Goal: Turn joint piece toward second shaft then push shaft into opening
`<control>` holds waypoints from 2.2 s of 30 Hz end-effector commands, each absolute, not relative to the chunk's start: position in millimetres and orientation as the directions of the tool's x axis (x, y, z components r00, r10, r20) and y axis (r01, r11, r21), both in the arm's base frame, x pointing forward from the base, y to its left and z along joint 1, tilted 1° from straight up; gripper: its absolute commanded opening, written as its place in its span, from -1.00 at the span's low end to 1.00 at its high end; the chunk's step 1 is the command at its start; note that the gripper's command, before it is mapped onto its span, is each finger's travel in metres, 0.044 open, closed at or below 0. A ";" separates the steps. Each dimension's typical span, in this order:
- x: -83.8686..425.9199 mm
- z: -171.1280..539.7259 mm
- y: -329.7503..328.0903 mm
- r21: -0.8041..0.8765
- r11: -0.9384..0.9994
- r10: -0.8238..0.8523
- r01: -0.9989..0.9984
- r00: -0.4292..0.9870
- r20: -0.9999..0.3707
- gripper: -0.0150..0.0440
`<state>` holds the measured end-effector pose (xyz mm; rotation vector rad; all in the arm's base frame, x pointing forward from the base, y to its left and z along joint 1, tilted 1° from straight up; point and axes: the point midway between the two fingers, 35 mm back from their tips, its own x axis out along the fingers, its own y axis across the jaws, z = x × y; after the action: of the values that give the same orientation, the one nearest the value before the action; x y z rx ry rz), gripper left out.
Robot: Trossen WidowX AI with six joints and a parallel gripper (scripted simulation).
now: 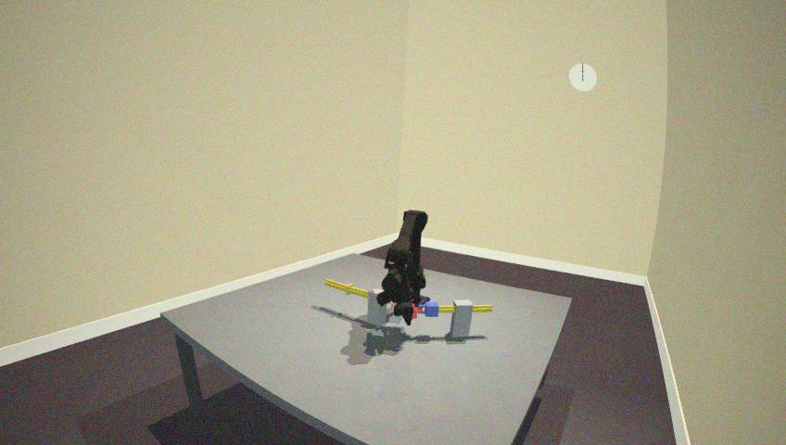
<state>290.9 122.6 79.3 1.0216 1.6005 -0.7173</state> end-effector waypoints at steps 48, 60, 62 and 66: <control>287.5 82.7 119.8 0.046 0.370 0.202 0.928 -0.032 -0.979 -0.49; 281.3 87.9 116.0 0.036 0.223 0.096 0.974 0.015 -0.995 -0.49; 280.1 88.6 115.6 0.034 0.198 0.078 0.980 0.019 -0.997 -0.49; 277.5 90.2 114.7 0.031 0.145 0.041 0.989 0.025 -0.999 -0.49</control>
<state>279.8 115.4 88.7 1.1237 1.3266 -1.0121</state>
